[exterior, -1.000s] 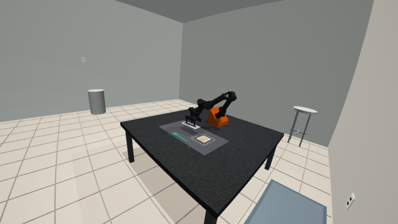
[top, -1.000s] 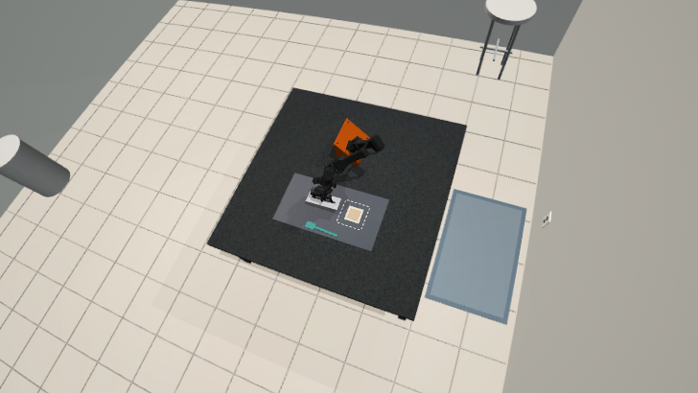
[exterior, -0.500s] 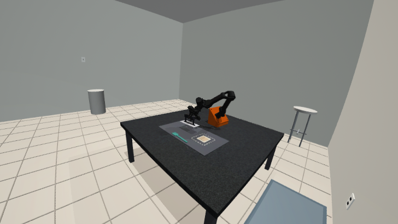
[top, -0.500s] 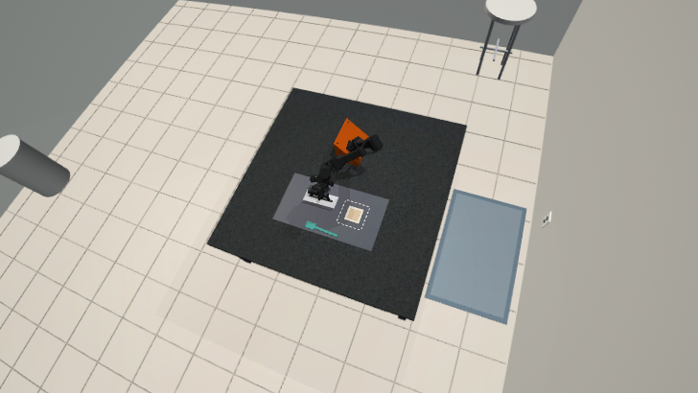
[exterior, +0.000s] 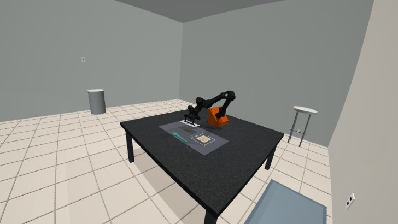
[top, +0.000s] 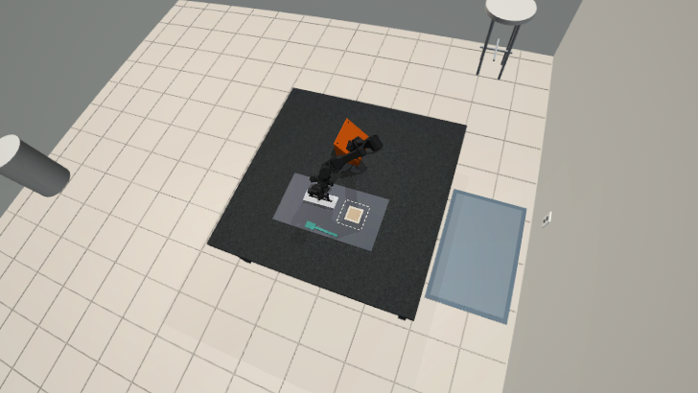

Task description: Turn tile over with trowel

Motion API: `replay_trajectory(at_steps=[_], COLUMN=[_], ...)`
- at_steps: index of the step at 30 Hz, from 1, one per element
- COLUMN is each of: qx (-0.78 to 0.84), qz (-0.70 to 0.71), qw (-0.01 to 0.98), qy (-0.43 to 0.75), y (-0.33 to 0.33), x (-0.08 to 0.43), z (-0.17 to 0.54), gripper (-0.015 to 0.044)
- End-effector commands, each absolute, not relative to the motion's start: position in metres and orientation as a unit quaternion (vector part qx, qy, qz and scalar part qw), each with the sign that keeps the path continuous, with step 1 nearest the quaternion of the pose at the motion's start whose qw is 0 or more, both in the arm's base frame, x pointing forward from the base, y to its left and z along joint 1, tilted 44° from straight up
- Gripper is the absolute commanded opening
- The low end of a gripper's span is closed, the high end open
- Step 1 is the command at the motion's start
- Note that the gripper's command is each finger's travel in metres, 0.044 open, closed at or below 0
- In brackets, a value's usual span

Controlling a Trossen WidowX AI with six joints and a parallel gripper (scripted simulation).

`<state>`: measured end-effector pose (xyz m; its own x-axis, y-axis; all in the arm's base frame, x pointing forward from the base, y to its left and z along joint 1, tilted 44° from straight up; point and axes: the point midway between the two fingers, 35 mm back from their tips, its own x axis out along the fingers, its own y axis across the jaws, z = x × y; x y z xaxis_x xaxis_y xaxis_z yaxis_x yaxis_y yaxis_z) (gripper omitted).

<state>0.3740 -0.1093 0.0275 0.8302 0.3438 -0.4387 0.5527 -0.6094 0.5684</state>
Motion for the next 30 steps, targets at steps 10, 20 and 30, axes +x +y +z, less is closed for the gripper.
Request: replay_trajectory(at_steps=[10,20,30], qx=[0.885,0.885,0.883], qz=[-0.142,-0.144,-0.147], qw=[0.367,0.362,0.365], qy=[0.25,0.253,0.257], y=[-0.112,-0.11,-0.12], x=[0.375,0.374,0.368], z=[0.029,0.028,0.01], gripper=[0.0,0.0,0.0])
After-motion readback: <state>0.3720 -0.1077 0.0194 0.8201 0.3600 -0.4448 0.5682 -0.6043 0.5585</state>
